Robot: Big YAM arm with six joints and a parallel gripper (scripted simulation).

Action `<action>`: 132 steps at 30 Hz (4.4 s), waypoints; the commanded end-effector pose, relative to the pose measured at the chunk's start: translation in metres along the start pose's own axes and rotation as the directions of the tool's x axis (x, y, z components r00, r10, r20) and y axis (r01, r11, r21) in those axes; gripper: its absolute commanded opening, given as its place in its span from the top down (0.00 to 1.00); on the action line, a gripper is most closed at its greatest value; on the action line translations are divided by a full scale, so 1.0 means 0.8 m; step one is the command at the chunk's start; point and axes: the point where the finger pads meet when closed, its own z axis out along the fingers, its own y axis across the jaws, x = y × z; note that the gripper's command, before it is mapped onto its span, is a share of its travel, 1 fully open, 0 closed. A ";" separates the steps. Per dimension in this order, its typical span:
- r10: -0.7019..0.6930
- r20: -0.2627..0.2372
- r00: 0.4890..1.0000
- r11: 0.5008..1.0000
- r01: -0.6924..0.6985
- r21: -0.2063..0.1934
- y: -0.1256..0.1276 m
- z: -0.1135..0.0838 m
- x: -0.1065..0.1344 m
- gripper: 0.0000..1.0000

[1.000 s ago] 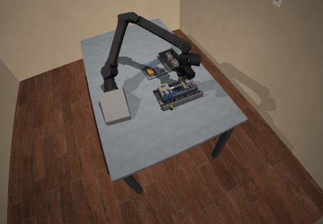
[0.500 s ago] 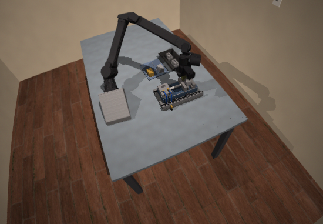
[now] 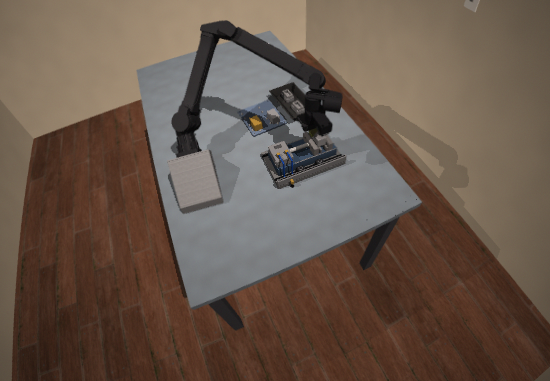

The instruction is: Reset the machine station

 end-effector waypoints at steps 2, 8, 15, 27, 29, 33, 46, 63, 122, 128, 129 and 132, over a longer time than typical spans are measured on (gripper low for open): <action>-0.025 0.005 1.000 1.000 0.025 0.004 0.023 0.005 0.004 1.00; -0.025 0.005 1.000 1.000 0.025 0.004 0.023 0.005 0.004 1.00; -0.025 0.005 1.000 1.000 0.025 0.004 0.023 0.005 0.004 1.00; -0.025 0.005 1.000 1.000 0.025 0.004 0.023 0.005 0.004 1.00; -0.025 0.005 1.000 1.000 0.025 0.004 0.023 0.005 0.004 1.00; -0.025 0.005 1.000 1.000 0.025 0.004 0.023 0.005 0.004 1.00; -0.027 0.007 1.000 1.000 0.027 0.002 0.024 0.006 0.003 1.00; -0.013 0.000 1.000 1.000 0.013 0.010 0.012 0.021 0.002 1.00; -0.004 -0.008 1.000 1.000 0.004 0.021 0.003 0.038 0.003 1.00; -0.004 -0.008 1.000 1.000 0.004 0.021 0.003 0.038 0.003 1.00; -0.004 -0.008 1.000 1.000 0.004 0.021 0.003 0.038 0.003 1.00; -0.004 -0.008 1.000 1.000 0.004 0.021 0.003 0.038 0.003 1.00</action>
